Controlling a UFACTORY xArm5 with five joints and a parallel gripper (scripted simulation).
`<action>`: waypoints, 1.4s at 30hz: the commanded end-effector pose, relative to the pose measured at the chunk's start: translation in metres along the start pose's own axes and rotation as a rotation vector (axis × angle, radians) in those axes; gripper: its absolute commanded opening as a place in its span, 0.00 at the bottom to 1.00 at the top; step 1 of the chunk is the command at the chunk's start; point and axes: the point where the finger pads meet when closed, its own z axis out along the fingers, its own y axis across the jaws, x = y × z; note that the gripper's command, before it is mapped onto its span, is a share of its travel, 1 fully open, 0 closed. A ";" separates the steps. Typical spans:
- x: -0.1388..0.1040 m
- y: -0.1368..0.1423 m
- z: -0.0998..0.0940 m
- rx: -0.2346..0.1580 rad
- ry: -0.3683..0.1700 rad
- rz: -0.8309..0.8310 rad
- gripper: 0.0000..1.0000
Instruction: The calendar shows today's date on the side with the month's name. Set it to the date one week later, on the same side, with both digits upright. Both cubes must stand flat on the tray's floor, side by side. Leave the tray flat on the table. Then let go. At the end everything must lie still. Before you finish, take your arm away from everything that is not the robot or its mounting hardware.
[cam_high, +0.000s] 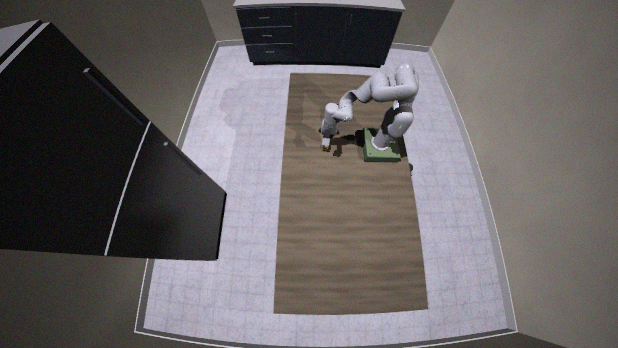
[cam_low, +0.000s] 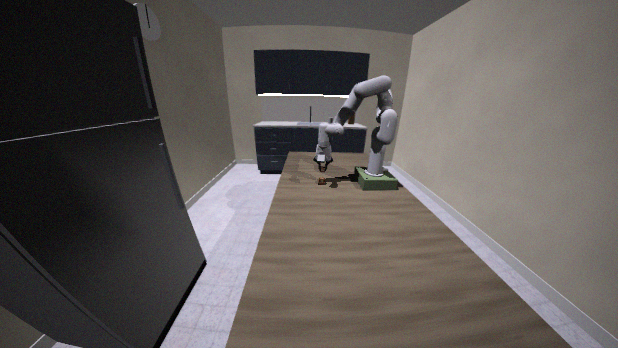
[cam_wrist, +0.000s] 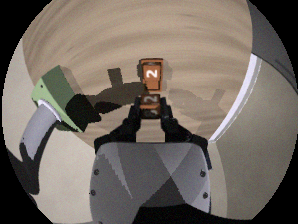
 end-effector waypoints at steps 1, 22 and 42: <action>0.000 0.003 0.015 -0.004 0.000 0.000 0.27; 0.000 0.003 0.029 -0.004 0.000 0.000 0.27; 0.000 0.003 0.029 -0.004 0.000 0.000 0.27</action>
